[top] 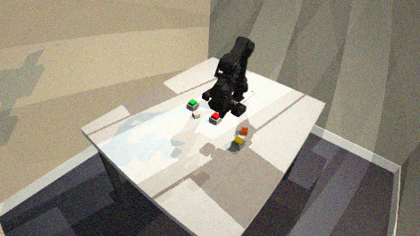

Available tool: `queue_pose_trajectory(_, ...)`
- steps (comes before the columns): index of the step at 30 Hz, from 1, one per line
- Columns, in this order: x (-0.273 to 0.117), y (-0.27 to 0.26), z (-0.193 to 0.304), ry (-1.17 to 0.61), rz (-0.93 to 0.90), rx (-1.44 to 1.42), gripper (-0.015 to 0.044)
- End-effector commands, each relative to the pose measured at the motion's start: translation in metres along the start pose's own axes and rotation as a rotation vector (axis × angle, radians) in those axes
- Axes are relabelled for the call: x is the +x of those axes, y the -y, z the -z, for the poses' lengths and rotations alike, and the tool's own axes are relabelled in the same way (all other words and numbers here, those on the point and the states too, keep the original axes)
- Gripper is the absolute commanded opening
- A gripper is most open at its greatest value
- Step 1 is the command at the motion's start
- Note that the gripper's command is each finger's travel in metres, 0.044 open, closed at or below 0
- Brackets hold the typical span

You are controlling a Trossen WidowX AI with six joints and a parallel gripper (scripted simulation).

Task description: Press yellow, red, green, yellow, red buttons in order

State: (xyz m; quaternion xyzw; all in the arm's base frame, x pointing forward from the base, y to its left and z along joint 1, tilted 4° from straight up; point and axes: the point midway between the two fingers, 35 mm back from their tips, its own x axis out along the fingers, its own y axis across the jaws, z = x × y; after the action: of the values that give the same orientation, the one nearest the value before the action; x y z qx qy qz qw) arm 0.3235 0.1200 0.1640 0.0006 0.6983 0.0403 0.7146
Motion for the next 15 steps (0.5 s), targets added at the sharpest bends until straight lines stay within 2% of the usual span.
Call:
queue_pose_trajectory(1,-0.002,-0.066,0.010,-0.002,-0.025,0.006,0.0020)
queue_pose_trajectory(3,-0.002,-0.087,0.017,-0.006,-0.030,0.008,0.0020)
queue_pose_trajectory(10,0.000,-0.089,0.017,-0.006,-0.031,0.009,0.0020)
queue_pose_trajectory(15,0.051,-0.091,0.017,-0.006,-0.031,0.009,0.0020)
